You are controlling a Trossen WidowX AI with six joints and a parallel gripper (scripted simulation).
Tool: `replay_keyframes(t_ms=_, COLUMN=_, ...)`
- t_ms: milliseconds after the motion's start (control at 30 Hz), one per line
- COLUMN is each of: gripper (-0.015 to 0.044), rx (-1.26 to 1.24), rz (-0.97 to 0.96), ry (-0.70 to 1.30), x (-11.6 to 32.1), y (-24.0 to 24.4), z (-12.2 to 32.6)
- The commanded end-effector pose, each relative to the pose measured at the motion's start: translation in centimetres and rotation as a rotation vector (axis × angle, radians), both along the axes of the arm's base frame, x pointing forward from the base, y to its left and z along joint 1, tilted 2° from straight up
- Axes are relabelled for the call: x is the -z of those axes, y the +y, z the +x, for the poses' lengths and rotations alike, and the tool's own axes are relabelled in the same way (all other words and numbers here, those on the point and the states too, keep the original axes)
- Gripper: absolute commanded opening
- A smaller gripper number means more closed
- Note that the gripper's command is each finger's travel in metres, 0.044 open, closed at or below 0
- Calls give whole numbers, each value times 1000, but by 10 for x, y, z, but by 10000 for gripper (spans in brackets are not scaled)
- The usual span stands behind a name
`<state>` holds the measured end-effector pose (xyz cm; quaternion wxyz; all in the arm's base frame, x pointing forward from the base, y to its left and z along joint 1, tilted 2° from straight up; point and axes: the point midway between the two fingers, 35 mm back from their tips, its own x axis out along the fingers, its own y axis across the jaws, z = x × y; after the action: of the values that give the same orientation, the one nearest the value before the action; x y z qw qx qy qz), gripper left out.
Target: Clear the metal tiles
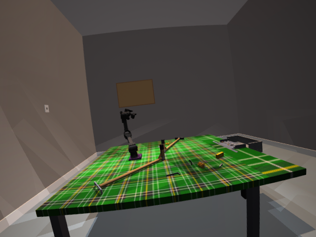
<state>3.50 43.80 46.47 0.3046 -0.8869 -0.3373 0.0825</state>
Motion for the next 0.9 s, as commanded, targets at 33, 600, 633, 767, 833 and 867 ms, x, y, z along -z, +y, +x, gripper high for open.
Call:
replay_keyframes(t_ms=33, gripper=440, rx=-2, rz=2, ry=-2, x=-2, y=0, z=0)
replay_keyframes(t_ms=600, gripper=440, rx=-37, rz=53, ry=-54, x=-51, y=1, z=1)
replay_keyframes(t_ms=633, gripper=440, rx=-38, rz=55, ry=-58, x=-53, y=1, z=1)
replay_keyframes(t_ms=767, gripper=440, rx=-41, rz=63, ry=-73, x=-64, y=0, z=2)
replay_keyframes(t_ms=833, gripper=440, rx=-42, rz=67, ry=-81, x=-69, y=0, z=2)
replay_keyframes(t_ms=867, gripper=440, rx=-43, rz=69, ry=-85, x=-72, y=0, z=3)
